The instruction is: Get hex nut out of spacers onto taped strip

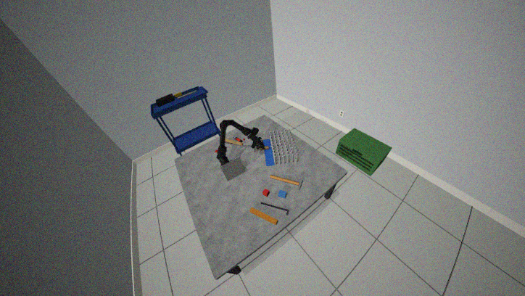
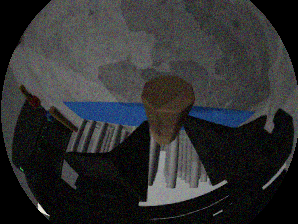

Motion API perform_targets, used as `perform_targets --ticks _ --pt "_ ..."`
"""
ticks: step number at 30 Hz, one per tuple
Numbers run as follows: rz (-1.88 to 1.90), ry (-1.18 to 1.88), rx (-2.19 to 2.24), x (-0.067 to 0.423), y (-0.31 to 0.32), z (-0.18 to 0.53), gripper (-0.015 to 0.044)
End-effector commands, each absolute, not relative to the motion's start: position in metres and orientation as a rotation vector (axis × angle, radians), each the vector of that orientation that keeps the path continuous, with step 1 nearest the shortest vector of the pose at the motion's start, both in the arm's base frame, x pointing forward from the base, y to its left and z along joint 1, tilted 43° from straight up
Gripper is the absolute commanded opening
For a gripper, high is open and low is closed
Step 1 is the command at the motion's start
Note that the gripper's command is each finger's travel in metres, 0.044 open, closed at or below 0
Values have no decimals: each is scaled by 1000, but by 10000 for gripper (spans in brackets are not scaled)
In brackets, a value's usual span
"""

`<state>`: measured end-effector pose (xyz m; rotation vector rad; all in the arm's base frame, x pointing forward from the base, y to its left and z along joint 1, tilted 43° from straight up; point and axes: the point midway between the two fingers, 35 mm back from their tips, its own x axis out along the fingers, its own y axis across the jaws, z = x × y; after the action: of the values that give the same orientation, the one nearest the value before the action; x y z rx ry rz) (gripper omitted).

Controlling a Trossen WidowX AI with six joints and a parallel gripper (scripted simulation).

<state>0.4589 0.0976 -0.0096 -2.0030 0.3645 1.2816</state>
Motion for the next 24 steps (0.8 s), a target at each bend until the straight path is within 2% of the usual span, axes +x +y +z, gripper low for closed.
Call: perform_targets --ticks 1,24 --pt "1296 354 -2000 459 98 -14 0" --pt "1298 352 -1997 456 101 -9 0"
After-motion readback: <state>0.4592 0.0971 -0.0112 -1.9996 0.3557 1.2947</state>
